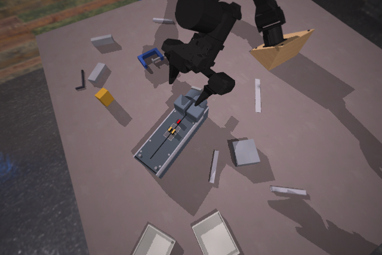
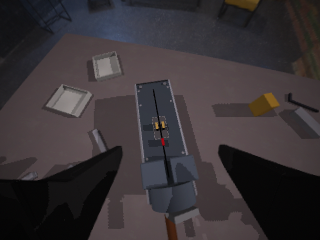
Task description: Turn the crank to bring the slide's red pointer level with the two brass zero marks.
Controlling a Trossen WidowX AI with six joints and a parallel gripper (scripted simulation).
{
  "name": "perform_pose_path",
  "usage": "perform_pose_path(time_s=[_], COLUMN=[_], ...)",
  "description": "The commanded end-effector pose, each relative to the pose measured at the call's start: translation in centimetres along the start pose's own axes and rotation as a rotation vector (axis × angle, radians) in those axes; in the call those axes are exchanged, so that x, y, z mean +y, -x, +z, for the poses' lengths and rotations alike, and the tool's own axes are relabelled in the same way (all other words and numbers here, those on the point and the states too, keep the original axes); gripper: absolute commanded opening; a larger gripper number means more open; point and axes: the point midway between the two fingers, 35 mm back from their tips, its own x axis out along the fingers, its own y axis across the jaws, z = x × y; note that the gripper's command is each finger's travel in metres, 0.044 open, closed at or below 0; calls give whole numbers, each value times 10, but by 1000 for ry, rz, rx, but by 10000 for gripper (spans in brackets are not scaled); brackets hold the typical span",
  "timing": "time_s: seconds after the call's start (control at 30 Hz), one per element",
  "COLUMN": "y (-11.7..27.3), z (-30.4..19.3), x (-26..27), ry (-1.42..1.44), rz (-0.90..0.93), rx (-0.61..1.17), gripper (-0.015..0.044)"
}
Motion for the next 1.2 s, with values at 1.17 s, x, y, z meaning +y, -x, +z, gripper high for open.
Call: perform_pose_path(time_s=[1.17], y=[-49], z=[-20], x=[2], ry=[-14], rz=[-22], rx=[23], gripper=[440])
